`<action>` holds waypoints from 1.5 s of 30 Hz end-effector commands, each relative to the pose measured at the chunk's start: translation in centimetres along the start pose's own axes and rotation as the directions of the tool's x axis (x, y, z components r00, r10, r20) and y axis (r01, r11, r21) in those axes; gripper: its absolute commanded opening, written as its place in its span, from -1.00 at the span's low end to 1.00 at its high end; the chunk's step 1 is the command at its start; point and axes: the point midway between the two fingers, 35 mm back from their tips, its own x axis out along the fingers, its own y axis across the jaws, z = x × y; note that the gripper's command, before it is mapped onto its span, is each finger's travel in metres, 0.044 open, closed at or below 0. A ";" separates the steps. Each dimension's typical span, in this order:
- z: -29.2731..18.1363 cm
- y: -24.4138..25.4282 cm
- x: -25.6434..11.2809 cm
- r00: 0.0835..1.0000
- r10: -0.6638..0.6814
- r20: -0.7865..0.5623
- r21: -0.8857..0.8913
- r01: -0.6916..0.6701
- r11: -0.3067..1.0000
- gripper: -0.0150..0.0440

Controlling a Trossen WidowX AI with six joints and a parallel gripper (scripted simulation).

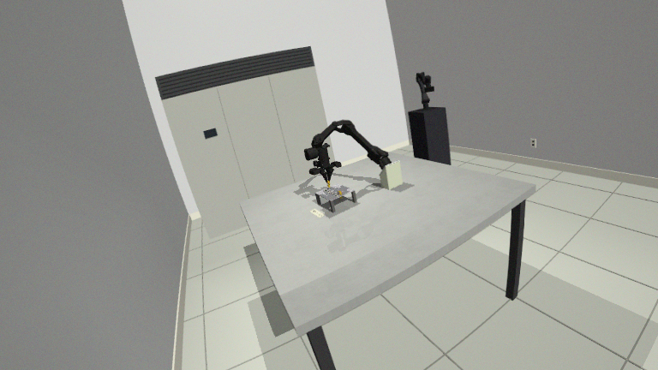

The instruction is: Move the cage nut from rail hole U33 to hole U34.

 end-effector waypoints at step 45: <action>0.1 0.0 2.3 1.000 -0.026 0.002 0.002 0.026 1.000 -0.39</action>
